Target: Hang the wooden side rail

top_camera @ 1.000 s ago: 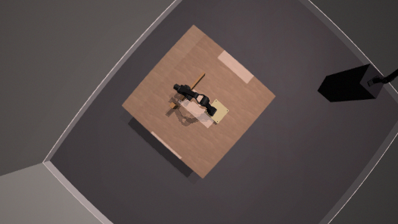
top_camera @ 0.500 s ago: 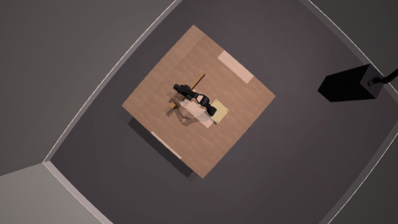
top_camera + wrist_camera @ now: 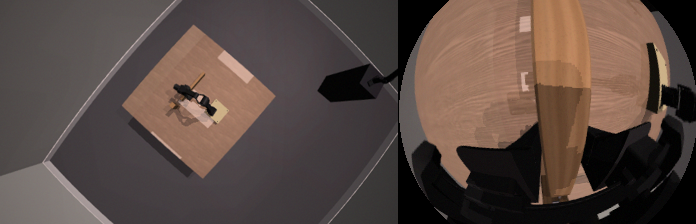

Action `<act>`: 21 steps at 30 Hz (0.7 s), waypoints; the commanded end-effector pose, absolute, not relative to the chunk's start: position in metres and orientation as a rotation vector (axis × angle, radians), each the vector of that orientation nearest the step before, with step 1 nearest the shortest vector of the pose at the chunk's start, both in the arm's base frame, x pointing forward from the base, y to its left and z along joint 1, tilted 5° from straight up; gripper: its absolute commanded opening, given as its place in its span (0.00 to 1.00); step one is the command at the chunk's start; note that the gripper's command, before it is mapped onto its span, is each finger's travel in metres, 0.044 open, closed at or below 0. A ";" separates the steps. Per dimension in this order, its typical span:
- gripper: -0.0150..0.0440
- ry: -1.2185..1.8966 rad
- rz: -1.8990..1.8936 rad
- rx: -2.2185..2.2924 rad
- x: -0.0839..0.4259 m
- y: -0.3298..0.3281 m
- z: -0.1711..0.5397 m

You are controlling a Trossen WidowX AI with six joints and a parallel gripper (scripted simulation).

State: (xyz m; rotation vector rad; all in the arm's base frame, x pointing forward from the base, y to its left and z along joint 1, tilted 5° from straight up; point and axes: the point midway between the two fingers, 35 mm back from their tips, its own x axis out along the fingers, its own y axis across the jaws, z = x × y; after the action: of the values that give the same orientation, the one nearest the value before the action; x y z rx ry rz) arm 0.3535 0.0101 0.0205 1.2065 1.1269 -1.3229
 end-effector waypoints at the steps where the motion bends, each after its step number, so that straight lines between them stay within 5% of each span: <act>1: 0.25 1.114 -1.309 1.211 0.356 0.010 0.027; 21: 0.25 1.114 -1.309 1.211 0.356 0.010 0.031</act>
State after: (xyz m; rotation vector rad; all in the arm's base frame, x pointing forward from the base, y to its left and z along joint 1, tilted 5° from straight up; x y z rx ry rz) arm 0.3536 0.0104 0.0240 1.2061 1.1272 -1.3223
